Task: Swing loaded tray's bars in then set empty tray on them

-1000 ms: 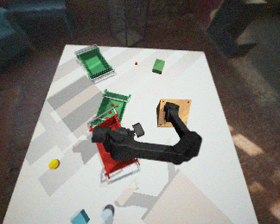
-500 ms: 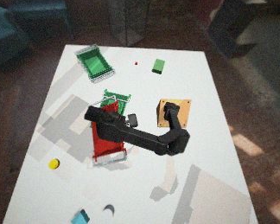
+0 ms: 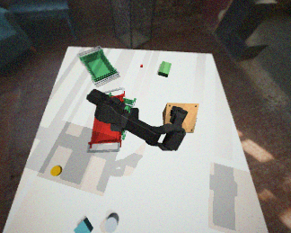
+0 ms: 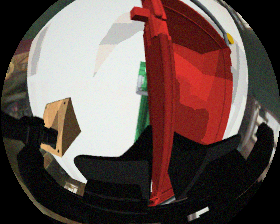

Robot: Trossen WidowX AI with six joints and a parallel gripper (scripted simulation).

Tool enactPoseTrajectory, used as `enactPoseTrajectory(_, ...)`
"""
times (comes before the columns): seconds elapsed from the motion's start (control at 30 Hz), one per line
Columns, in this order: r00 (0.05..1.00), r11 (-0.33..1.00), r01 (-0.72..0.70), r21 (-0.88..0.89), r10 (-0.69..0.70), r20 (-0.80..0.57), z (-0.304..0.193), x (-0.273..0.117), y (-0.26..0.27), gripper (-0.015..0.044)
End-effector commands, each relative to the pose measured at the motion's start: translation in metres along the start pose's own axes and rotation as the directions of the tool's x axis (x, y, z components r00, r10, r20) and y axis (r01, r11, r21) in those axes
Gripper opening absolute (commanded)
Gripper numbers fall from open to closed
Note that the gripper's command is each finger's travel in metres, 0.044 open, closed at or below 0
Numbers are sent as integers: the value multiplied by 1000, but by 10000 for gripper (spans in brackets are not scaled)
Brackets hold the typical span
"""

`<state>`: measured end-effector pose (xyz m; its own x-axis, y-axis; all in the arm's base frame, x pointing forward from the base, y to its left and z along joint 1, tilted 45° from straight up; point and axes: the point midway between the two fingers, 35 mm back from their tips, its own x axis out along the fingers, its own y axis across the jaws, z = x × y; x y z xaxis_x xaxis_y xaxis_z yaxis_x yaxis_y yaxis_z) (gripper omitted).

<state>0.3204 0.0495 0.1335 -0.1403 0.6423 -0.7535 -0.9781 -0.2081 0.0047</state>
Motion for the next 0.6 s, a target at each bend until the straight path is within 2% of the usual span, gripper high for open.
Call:
enactPoseTrajectory(0.0,1000,998,22,59,-22,12,-18,-7,-5,0)
enactPoseTrajectory(0.37,998,977,22,213,-34,52,-69,-10,-6,0)
enactPoseTrajectory(0.57,998,975,22,223,-35,55,-72,-10,-6,0)
